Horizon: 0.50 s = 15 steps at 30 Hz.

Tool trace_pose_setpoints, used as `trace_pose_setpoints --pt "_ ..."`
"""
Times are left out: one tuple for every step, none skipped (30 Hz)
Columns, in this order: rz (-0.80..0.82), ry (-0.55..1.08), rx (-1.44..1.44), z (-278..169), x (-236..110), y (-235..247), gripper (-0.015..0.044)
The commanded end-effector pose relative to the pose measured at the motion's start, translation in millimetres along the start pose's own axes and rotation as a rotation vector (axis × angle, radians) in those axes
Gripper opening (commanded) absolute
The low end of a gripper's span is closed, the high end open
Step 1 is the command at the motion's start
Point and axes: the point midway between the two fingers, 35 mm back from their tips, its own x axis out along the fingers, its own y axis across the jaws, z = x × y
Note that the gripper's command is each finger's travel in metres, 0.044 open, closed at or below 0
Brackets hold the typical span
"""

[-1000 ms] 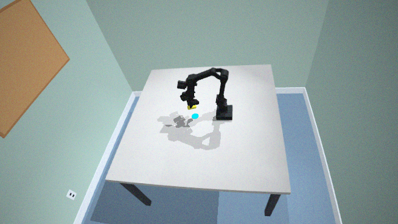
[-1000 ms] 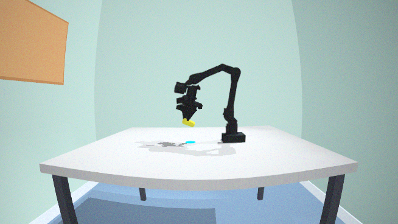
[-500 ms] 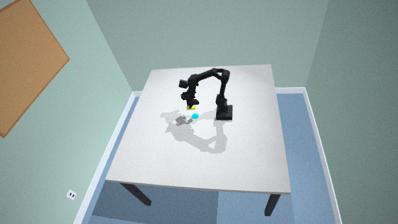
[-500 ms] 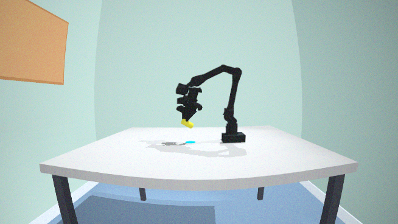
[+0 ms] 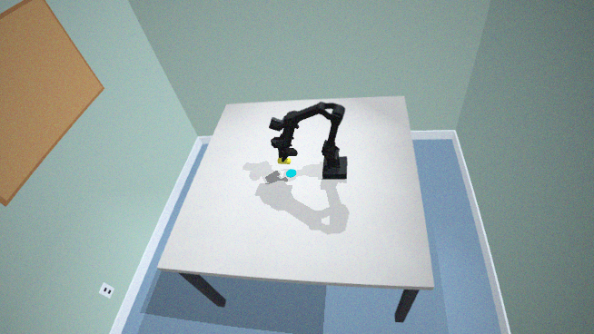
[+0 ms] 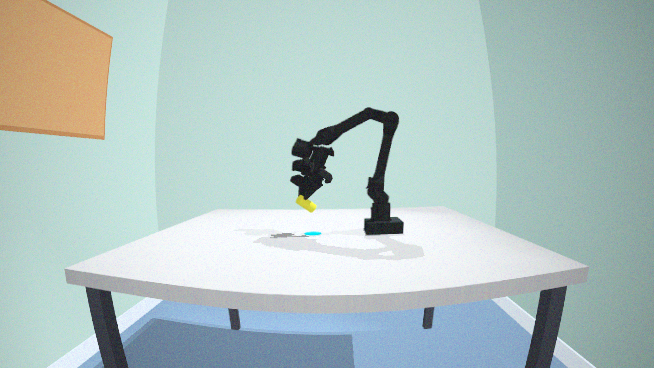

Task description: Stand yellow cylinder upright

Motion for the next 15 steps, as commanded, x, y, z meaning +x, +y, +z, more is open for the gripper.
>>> trace_pose_setpoints --pt "0.009 -0.019 0.002 -2.4 1.9 0.9 0.0105" --pt "0.01 -0.025 0.002 -2.4 2.0 0.7 0.0105" --pt "0.01 -0.031 0.003 -2.4 2.0 0.5 0.0105" --pt "0.011 -0.036 0.003 -2.4 2.0 0.3 0.0105" --pt "0.011 -0.042 0.004 -2.4 2.1 0.1 0.0105" --pt "0.012 -0.047 0.004 -2.4 2.1 -0.1 0.0105" --pt "0.012 -0.053 0.005 -2.4 2.1 -0.3 0.0105" --pt "0.013 -0.059 0.005 -2.5 2.1 -0.5 0.0105" --pt "0.013 -0.064 0.005 -2.5 2.1 -0.7 0.0105" --pt "0.014 -0.07 0.006 -2.5 2.1 -0.8 0.0105" --pt "0.014 -0.075 0.006 -2.5 2.1 -1.0 0.0105" --pt "0.014 -0.081 0.006 -2.5 2.1 -1.2 0.0105" --pt "0.015 -0.087 0.007 -2.6 2.1 -1.4 0.0105" --pt "0.015 -0.092 0.007 -2.6 2.1 -1.6 0.0105" --pt "0.016 -0.098 0.007 -2.6 2.1 -1.8 0.0105"
